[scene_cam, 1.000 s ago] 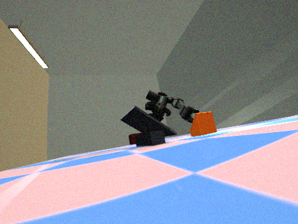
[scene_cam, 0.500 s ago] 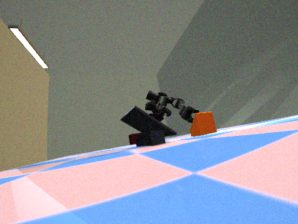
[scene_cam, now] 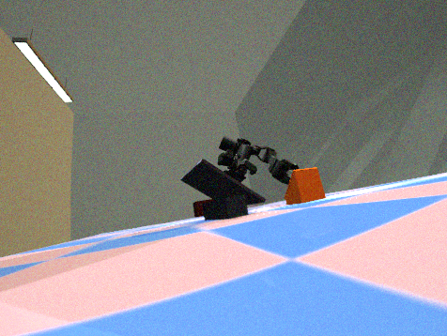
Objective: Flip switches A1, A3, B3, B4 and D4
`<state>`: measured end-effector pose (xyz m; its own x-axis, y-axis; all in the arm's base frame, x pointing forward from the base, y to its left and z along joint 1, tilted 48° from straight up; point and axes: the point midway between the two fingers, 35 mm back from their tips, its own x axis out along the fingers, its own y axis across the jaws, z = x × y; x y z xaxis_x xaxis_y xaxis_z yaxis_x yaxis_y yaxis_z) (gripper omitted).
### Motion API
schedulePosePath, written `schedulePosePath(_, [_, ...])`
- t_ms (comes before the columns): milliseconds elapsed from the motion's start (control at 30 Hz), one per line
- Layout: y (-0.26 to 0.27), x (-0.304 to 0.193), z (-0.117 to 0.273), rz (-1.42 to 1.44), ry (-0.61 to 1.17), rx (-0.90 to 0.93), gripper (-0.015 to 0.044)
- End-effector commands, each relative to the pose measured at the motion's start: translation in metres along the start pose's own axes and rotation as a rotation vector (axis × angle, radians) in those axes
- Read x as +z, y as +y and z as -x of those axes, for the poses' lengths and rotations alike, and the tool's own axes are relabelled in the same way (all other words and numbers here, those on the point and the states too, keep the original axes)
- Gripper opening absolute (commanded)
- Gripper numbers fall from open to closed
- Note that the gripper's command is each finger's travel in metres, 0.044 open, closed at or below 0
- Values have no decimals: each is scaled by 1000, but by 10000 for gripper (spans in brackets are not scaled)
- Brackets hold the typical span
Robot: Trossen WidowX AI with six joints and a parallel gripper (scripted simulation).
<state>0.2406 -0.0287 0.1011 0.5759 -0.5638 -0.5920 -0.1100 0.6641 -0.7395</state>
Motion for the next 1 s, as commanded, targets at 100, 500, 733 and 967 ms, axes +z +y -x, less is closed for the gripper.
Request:
schedulePosePath(100, [1, -1, -1, 5, 0, 4, 0])
schedulePosePath(500, [1, -1, -3, 5, 0, 4, 0])
schedulePosePath(733, [1, -1, -4, 5, 0, 4, 0])
schedulePosePath(967, [1, 0, -5, 5, 0, 4, 0])
